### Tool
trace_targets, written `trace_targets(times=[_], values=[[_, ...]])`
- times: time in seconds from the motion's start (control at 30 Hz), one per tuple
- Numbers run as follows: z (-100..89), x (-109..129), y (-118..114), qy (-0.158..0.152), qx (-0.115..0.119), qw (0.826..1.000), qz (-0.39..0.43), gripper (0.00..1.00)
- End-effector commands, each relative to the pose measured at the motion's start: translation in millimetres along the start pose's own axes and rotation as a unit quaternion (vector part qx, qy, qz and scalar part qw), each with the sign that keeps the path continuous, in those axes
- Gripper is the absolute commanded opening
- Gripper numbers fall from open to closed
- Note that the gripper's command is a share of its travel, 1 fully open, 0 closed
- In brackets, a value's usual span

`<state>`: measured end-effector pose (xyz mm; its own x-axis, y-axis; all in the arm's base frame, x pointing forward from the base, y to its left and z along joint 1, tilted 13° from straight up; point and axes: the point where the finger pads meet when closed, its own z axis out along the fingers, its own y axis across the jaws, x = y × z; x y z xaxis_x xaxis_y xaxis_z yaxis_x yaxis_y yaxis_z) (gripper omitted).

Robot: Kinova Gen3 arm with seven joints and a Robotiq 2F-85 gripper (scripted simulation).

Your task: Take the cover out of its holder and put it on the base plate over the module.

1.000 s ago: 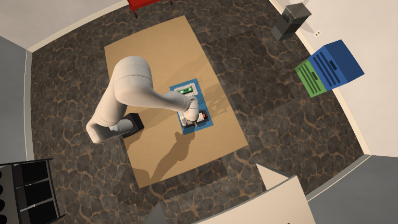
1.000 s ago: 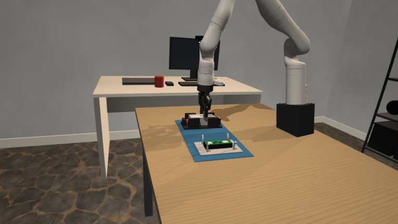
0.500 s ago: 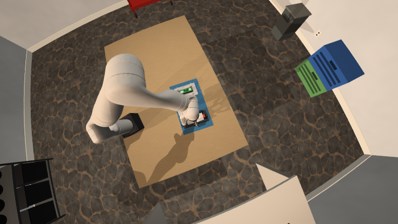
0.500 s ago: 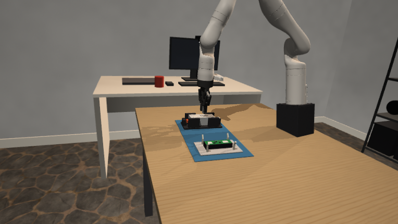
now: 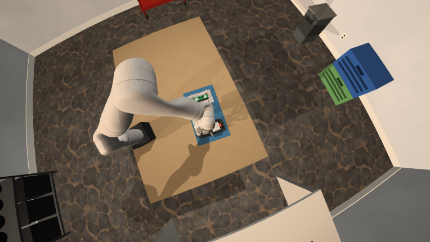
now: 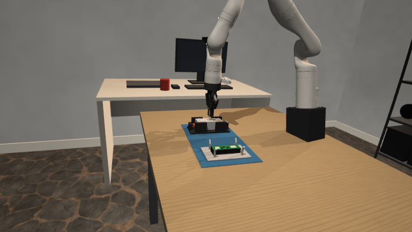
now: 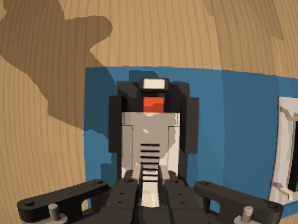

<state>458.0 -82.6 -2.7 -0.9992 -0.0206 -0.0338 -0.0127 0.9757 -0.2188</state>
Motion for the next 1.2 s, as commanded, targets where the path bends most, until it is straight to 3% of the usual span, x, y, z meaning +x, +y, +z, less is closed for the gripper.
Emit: trace_targets(times=[0.0, 1.03, 1.07, 1.17], values=[[-0.7, -0.6, 0.0, -0.001, 0.000, 1.000, 0.000, 0.00], [-0.7, -0.6, 0.0, -0.001, 0.000, 1.000, 0.000, 0.00], [-0.7, -0.6, 0.0, -0.001, 0.000, 1.000, 0.000, 1.00], [-0.7, -0.6, 0.0, -0.001, 0.000, 1.000, 0.000, 1.00]])
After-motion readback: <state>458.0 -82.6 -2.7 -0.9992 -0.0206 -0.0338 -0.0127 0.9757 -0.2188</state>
